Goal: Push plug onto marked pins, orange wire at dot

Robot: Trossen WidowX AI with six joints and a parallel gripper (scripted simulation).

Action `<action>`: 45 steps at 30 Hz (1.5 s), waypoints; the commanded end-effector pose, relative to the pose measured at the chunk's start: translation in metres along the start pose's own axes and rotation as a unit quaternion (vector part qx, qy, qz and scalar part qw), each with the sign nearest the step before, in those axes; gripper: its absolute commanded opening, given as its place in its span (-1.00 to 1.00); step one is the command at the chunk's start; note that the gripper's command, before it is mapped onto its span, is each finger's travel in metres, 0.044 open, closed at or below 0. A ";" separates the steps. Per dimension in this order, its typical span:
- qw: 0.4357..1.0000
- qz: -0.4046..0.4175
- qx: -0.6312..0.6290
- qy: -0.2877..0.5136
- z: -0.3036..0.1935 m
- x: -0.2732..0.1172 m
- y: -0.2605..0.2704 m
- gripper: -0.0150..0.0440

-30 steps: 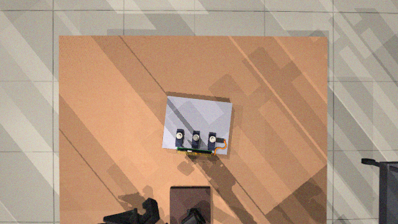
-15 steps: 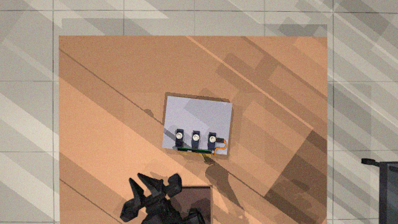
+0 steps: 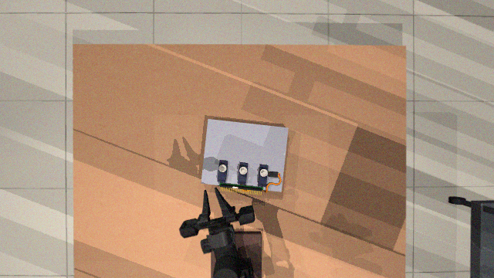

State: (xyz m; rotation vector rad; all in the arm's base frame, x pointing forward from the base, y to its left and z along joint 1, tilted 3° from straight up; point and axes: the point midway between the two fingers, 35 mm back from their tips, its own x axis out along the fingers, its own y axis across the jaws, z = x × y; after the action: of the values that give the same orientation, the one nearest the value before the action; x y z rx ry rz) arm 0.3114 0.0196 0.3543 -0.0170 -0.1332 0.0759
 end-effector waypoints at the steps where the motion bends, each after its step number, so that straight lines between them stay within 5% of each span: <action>1: 0.999 -0.034 -0.007 0.037 -0.022 0.001 -0.018 -0.10; 23: 0.920 -0.022 -0.255 0.298 -0.101 0.036 -0.079 -0.10; 45: 0.735 0.156 -0.401 0.524 -0.185 0.019 -0.147 -0.10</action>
State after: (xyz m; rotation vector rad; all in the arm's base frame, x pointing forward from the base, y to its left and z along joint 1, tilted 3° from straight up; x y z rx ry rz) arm 0.3682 -0.1157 0.1858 -0.8988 0.9334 0.2517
